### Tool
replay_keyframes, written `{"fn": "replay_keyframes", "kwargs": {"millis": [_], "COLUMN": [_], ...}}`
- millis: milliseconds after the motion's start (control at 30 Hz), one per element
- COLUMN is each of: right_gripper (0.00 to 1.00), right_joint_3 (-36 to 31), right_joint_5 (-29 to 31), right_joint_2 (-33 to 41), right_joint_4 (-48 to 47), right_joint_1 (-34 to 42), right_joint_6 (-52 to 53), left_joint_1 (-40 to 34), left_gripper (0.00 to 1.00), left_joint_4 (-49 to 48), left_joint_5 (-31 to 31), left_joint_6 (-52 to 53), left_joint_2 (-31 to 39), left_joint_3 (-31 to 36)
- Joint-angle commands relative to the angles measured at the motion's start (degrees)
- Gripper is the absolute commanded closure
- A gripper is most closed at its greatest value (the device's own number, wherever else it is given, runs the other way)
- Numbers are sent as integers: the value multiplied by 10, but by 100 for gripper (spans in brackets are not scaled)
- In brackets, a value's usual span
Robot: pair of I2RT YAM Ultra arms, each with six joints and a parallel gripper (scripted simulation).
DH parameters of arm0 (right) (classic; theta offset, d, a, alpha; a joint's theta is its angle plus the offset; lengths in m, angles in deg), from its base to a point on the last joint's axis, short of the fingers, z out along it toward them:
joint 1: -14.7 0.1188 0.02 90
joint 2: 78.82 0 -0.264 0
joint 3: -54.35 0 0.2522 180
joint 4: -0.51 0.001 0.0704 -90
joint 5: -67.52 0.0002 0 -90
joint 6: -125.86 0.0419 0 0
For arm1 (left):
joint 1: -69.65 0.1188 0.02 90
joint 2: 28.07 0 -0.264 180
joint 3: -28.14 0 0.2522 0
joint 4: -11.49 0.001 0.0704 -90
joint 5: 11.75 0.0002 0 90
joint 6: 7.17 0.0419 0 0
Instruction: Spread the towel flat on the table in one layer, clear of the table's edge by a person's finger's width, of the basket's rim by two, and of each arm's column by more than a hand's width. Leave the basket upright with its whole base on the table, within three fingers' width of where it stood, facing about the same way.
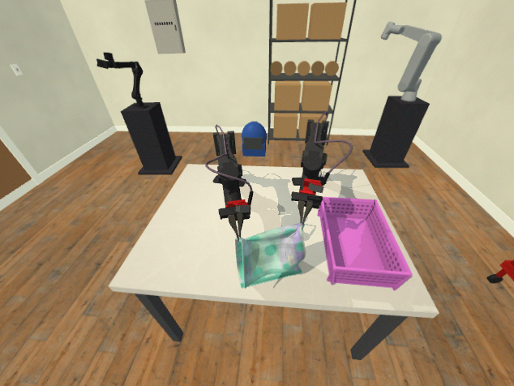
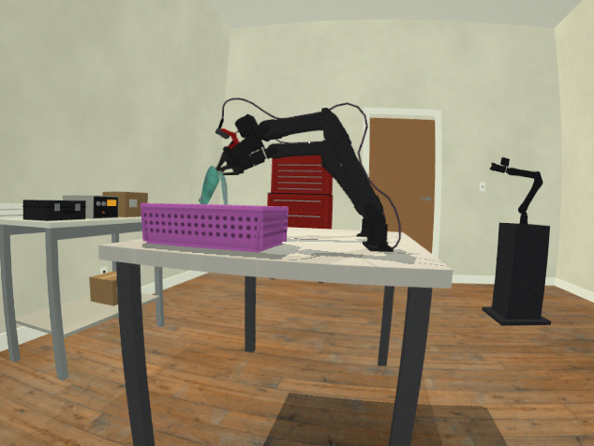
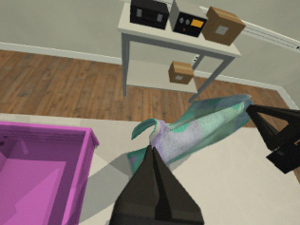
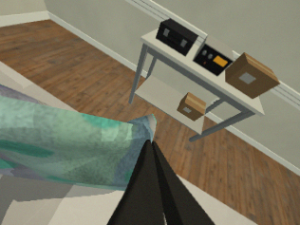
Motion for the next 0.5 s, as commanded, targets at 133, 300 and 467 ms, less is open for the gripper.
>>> {"fn": "replay_keyframes", "kwargs": {"millis": [133, 300, 467], "right_gripper": [100, 100, 100], "right_joint_3": [-98, -111, -81], "right_joint_5": [16, 16, 16], "right_joint_2": [65, 80, 71], "right_joint_4": [-25, 80, 141], "right_joint_1": [-9, -11, -13], "right_joint_6": [-1, -2, -2], "left_joint_1": [-13, -29, -38], "left_gripper": [100, 100, 100], "left_joint_4": [65, 154, 186], "left_joint_5": [-11, -10, -10], "left_joint_6": [5, 5, 5], "left_joint_2": [27, 8, 20], "left_joint_3": [-12, -20, 7]}}
